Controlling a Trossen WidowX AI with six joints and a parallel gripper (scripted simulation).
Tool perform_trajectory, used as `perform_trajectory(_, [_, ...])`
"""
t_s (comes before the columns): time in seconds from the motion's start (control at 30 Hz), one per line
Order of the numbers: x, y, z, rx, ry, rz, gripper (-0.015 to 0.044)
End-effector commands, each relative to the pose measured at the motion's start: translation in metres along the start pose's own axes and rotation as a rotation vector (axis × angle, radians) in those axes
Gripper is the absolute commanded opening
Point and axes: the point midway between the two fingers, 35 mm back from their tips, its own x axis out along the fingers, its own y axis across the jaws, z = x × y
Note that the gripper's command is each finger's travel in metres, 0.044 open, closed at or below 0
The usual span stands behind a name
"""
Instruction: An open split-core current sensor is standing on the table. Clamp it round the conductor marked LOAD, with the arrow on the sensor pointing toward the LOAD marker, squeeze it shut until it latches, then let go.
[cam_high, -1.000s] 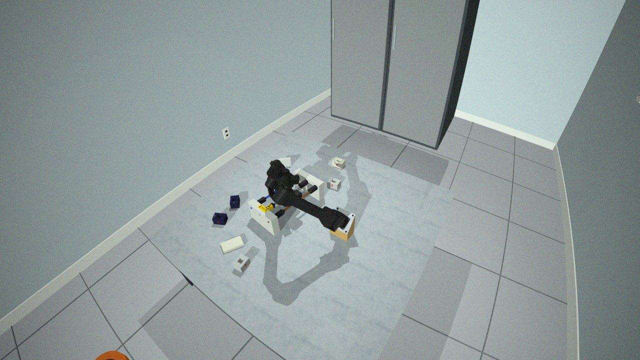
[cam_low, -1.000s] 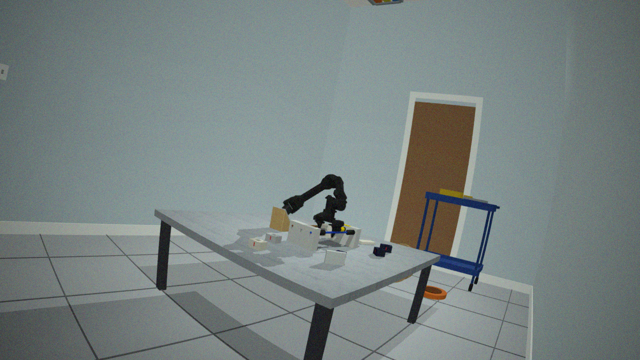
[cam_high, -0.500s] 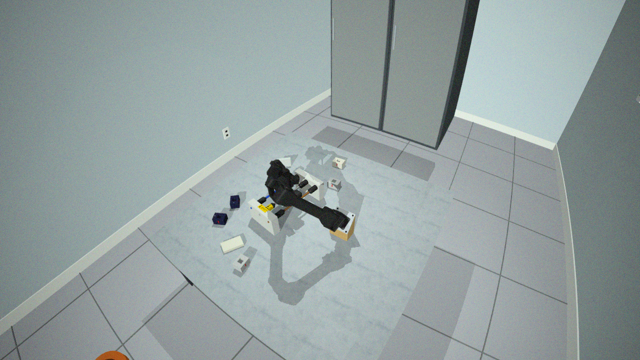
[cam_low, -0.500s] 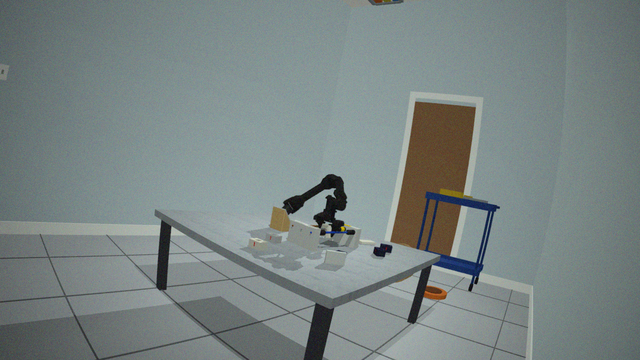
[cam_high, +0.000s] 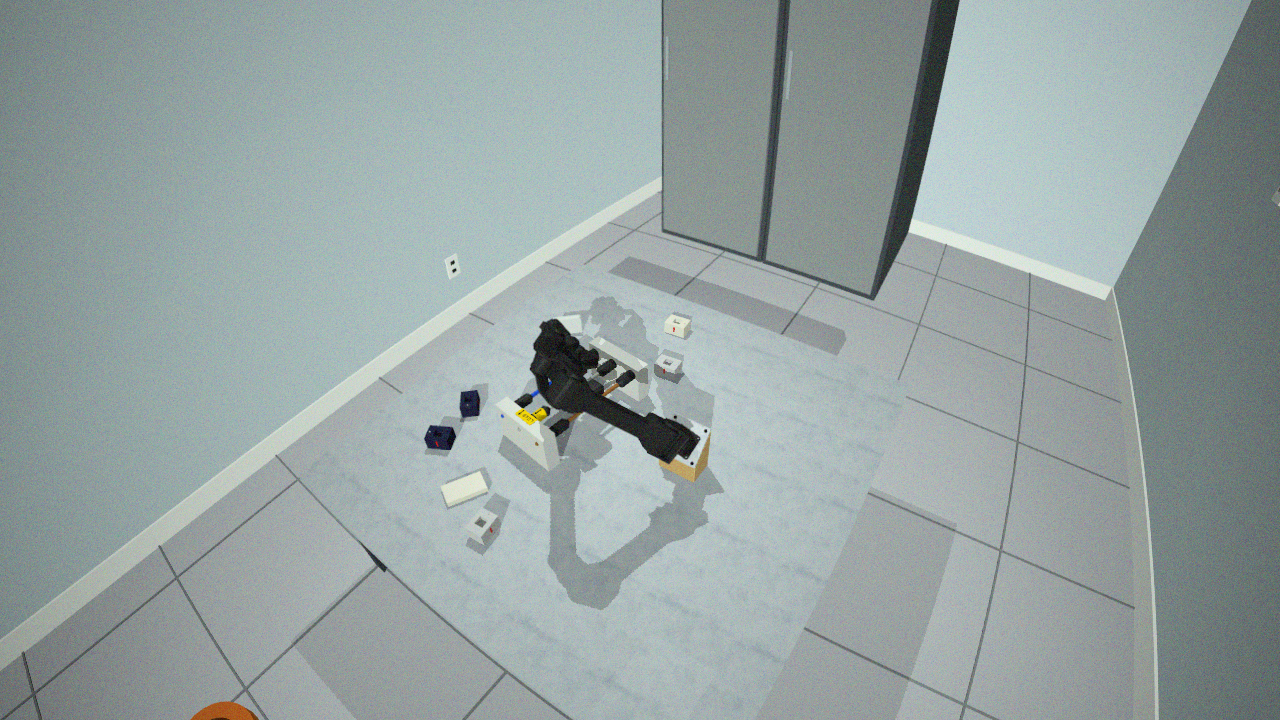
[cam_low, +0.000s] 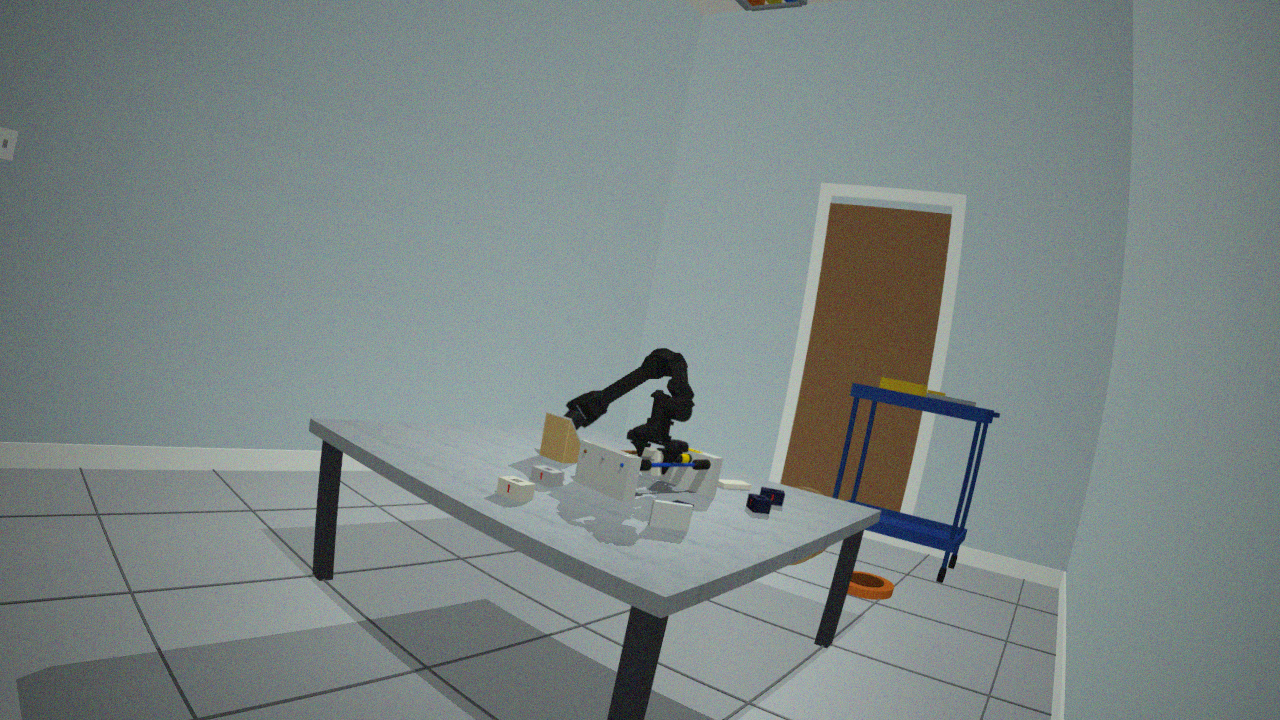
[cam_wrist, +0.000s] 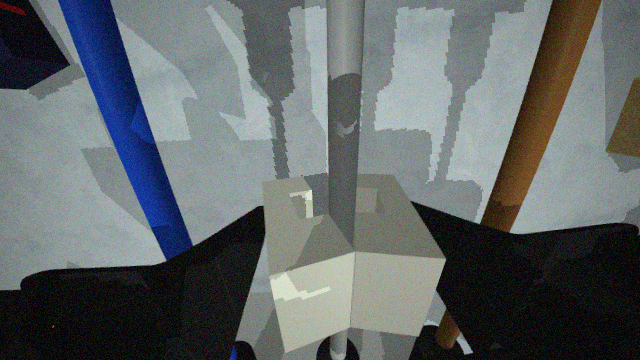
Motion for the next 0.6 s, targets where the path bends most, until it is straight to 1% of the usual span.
perform_trajectory(0.0, [-0.0004,0.0003,0.0,-0.002,0.0,0.001,0.0024])
perform_trajectory(0.03, [-0.0004,0.0003,0.0,-0.002,0.0,0.001,0.0])
perform_trajectory(0.57, [-0.0004,0.0003,0.0,-0.002,0.0,0.001,0.0])
